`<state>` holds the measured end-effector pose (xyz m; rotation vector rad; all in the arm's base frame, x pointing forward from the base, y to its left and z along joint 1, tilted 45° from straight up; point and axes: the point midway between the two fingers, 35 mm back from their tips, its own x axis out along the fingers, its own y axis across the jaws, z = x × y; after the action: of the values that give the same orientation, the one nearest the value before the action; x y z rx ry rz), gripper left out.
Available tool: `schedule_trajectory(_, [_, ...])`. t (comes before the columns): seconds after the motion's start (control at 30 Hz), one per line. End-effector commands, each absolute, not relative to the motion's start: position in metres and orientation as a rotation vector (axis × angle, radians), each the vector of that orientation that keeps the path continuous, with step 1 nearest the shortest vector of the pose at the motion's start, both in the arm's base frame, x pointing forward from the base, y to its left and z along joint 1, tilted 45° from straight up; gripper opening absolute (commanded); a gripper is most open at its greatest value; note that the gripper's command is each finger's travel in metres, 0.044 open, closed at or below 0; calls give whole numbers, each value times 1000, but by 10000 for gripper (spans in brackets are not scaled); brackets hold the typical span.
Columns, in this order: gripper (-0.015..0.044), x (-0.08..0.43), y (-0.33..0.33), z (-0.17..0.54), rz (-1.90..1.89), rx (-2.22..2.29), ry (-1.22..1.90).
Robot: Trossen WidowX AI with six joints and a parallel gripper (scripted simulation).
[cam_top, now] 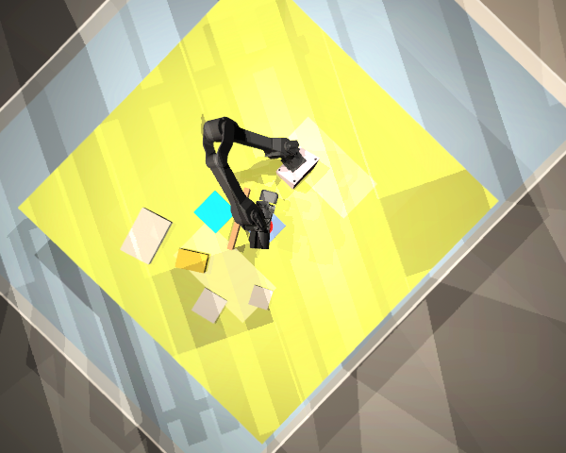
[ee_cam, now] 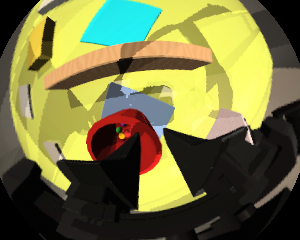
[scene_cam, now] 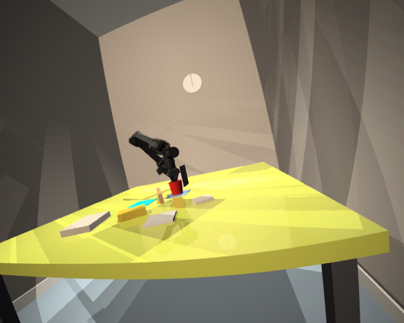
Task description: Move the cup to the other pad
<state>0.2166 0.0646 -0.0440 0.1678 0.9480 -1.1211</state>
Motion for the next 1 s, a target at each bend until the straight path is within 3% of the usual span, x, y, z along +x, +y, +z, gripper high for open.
schedule_trajectory(0.0, [148,216,60,-49,-1120,156,949])
schedule_trajectory(0.13, [148,216,59,-49,-1120,156,949])
schedule_trajectory(0.23, [69,216,60,-48,-1124,165,948])
schedule_trajectory(0.57, [2,216,60,-48,-1124,165,948])
schedule_trajectory(0.97, [0,216,79,-31,-1121,164,951])
